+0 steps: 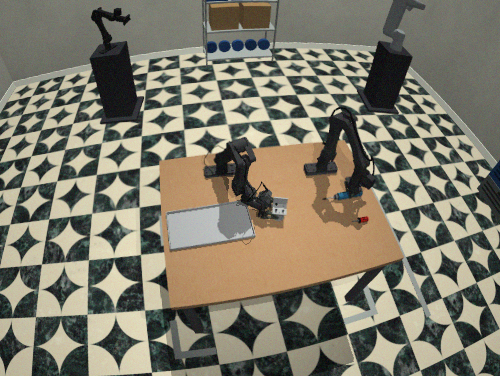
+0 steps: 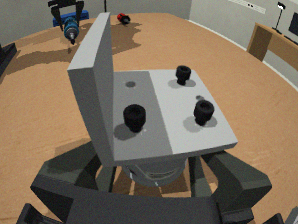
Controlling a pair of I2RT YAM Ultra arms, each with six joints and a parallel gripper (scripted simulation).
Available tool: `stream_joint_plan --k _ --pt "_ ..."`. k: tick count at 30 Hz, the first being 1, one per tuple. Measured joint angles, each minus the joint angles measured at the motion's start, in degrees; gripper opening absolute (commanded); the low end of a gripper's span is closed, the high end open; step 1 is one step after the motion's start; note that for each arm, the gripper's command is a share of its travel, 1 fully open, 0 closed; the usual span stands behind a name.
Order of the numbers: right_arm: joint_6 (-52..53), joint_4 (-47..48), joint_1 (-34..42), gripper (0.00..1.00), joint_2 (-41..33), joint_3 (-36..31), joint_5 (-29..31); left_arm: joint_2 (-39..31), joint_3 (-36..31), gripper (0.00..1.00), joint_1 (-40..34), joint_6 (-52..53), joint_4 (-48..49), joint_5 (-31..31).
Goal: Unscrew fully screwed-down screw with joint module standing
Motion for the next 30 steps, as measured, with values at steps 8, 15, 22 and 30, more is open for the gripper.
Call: stream_joint_plan --k 8,15,22,30 --pt "0.00 0.00 0.00 0.59 0.00 0.00 0.00 0.00 0.00 0.57 0.00 0.00 0.00 0.00" --pt "0.00 0.00 0.00 0.59 0.00 0.00 0.00 0.00 0.00 0.57 0.00 0.00 0.00 0.00" --pt "0.00 0.00 0.00 0.59 0.00 0.00 0.00 0.00 0.00 0.65 0.00 0.00 0.00 0.00" --pt "0.00 0.00 0.00 0.59 0.00 0.00 0.00 0.00 0.00 0.65 0.00 0.00 0.00 0.00"
